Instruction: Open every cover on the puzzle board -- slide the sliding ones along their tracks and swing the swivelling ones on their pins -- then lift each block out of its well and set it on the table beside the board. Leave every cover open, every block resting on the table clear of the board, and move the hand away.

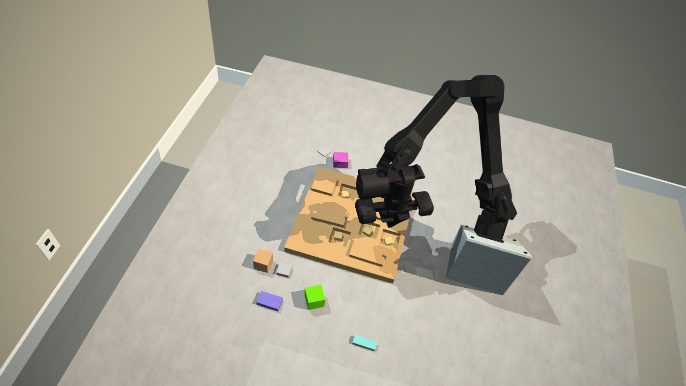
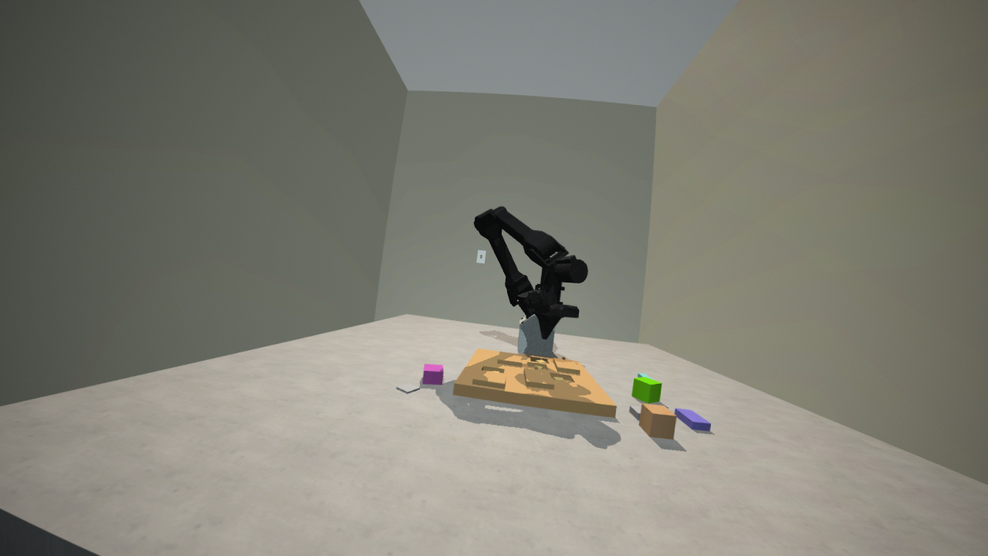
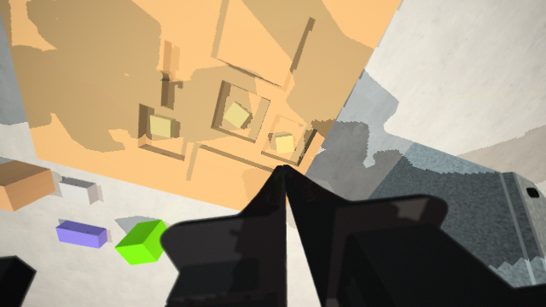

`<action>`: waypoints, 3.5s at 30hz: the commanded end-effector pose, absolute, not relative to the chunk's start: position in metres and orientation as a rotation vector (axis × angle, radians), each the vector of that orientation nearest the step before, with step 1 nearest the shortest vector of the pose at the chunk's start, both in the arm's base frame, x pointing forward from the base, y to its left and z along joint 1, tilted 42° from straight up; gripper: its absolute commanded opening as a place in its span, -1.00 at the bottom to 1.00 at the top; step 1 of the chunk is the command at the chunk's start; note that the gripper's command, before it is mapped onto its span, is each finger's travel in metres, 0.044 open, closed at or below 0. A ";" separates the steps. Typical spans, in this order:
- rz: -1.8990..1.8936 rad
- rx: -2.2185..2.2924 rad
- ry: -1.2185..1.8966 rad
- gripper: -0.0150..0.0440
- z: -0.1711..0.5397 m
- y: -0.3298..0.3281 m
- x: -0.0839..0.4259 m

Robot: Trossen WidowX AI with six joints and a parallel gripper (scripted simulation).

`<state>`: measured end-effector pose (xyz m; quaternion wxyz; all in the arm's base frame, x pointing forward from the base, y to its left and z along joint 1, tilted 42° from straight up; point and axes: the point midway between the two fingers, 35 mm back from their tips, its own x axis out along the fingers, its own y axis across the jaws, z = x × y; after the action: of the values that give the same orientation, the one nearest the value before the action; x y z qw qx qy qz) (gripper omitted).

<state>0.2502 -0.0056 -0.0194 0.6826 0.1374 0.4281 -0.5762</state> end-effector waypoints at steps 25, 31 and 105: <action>-1.273 0.289 0.977 -0.49 -0.061 -0.043 0.237; -1.273 0.288 0.976 -0.49 -0.065 -0.047 0.237; -1.283 0.301 0.968 0.00 -0.043 -0.032 0.237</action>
<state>0.2331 -0.0414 -0.0522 0.6807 0.1274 0.4347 -0.5758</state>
